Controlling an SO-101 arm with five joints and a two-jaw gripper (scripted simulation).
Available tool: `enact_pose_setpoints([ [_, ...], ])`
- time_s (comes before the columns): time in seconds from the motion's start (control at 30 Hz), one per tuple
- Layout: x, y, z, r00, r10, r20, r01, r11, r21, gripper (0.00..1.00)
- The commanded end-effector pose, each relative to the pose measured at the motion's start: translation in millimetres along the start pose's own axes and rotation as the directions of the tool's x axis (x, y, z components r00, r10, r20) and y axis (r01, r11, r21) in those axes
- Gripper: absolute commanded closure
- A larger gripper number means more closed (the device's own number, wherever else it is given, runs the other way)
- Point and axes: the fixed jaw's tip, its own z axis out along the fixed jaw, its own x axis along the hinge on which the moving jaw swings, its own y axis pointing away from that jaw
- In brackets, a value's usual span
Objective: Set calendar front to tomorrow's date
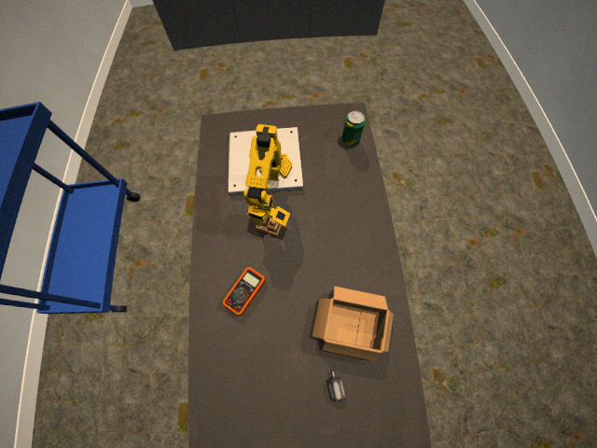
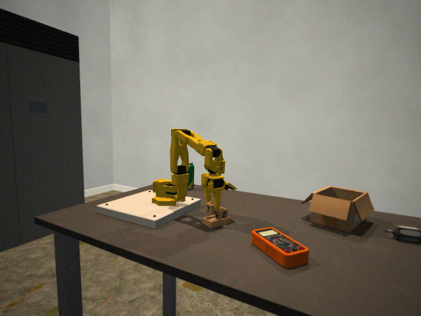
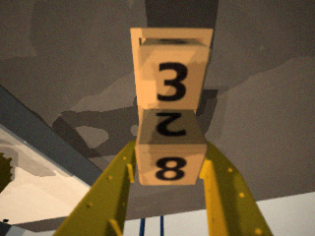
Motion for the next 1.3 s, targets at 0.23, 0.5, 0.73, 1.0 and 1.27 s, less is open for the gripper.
enact_pose_setpoints([
  [0.23,1.6,0.1,-19.8,1.0,0.005,0.005,-0.005,1.0,0.016,1.0],
  [0.5,1.9,1.2,-25.1,1.0,0.005,0.005,-0.005,1.0,0.016,1.0],
  [0.73,1.9,1.2,-25.2,1.0,0.005,0.005,-0.005,1.0,0.016,1.0],
  [1.0,1.9,1.2,-27.0,1.0,0.005,0.005,-0.005,1.0,0.016,1.0],
  [1.27,1.9,1.3,-29.2,1.0,0.005,0.005,-0.005,1.0,0.016,1.0],
])
